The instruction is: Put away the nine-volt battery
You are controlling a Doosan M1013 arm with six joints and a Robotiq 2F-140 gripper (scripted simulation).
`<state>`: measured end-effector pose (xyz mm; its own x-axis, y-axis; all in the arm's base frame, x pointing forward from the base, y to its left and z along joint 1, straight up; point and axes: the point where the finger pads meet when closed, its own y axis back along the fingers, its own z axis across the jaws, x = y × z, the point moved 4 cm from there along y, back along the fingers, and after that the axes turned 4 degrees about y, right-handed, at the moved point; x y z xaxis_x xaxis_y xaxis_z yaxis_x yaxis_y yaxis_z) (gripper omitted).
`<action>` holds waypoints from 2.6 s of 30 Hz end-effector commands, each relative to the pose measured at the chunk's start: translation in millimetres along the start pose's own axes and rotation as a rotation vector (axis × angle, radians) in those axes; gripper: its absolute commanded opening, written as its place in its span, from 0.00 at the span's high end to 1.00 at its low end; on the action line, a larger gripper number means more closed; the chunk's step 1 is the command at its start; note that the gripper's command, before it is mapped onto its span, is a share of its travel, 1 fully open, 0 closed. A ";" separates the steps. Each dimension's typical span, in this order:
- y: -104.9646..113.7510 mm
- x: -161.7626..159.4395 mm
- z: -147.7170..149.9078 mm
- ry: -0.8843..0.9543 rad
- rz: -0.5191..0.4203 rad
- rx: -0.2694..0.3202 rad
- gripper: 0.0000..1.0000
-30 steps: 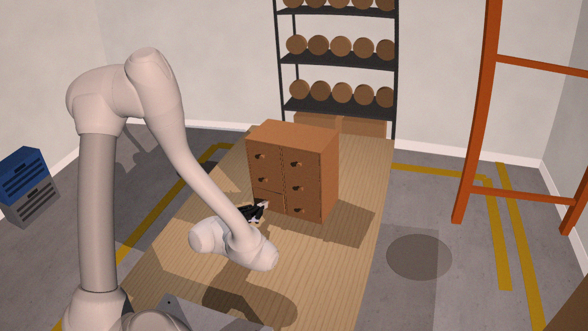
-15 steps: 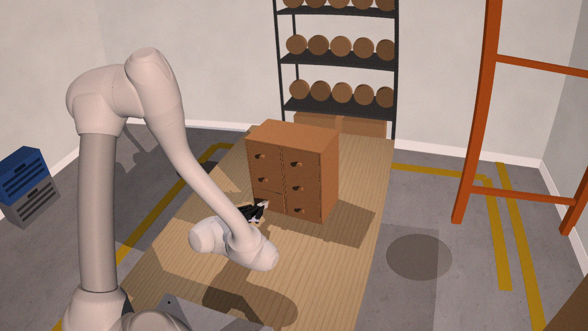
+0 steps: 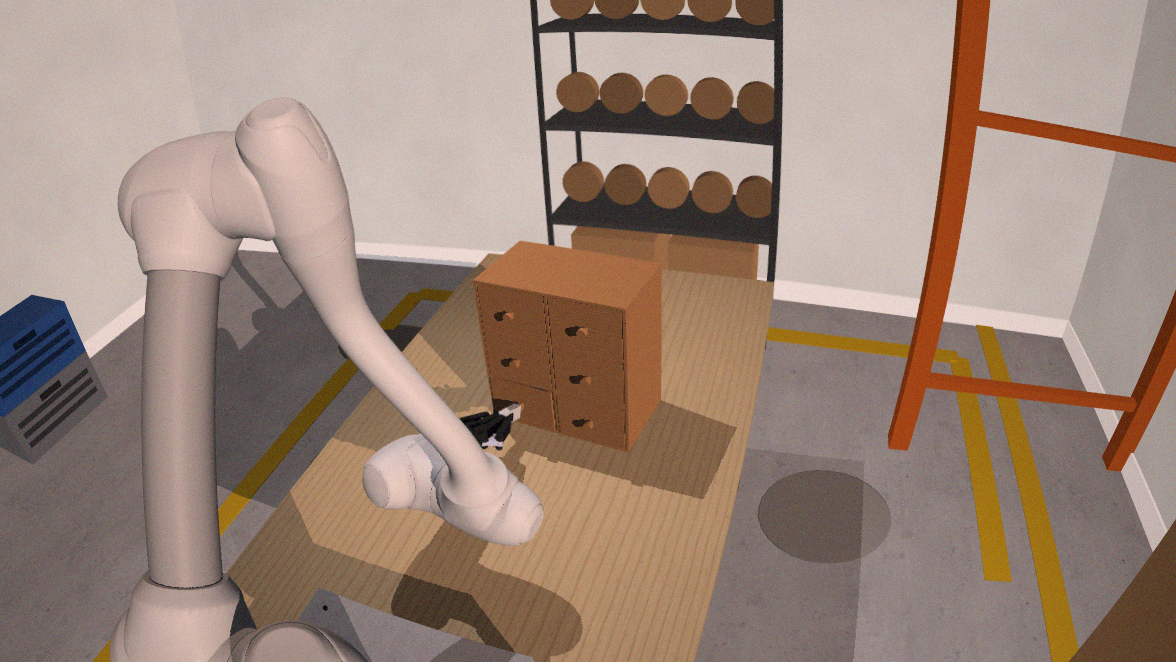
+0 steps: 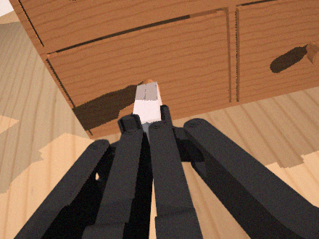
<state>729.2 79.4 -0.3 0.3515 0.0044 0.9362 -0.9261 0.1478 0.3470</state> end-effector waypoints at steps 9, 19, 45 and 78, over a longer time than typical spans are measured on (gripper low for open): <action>-1.9 0.3 -1.8 0.012 0.000 0.007 1.00; -1.9 0.3 -1.8 0.012 0.000 0.007 1.00; 45.1 -16.8 -2.5 0.012 0.000 0.007 1.00; 129.6 60.8 2.6 0.013 -0.044 0.009 1.00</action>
<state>632.6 97.1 99.2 0.3715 0.0101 0.9284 -0.9205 0.1345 0.3668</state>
